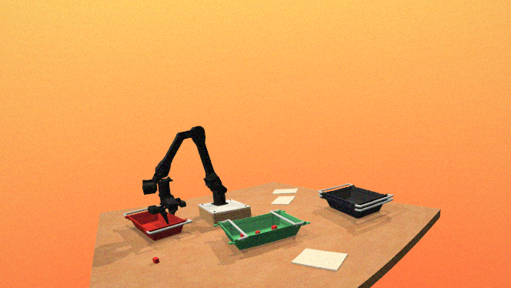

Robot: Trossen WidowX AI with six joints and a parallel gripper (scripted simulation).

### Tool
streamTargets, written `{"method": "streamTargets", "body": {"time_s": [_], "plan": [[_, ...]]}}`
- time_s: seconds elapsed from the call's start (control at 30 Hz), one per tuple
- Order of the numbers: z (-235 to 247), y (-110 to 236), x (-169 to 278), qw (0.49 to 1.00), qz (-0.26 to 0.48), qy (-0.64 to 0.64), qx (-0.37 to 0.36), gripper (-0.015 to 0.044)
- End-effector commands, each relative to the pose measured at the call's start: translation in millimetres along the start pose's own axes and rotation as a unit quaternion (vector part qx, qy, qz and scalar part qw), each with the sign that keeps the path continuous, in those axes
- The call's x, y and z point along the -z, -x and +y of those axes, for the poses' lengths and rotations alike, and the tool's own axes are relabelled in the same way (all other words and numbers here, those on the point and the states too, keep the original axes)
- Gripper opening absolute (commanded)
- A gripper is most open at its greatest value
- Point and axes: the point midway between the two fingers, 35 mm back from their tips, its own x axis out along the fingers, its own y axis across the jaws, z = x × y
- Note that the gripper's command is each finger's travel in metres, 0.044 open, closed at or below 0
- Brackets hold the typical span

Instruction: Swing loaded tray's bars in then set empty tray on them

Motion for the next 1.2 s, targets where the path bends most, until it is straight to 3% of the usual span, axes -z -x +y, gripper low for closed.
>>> {"method": "streamTargets", "body": {"time_s": [0.0, 0.27, 0.63, 1.17], "plan": [[2.2, -0.6, -0.1, 1.0, 0.0, 0.002, -0.005, 0.0047], [0.6, 9.7, 0.3, 1.0, 0.0, 0.002, -0.005, 0.0], [0.9, 78.5, 0.0, 1.0, 0.0, 0.002, -0.005, 0.0], [1.0, 79.7, 0.0, 1.0, 0.0, 0.002, -0.005, 0.0]]}}
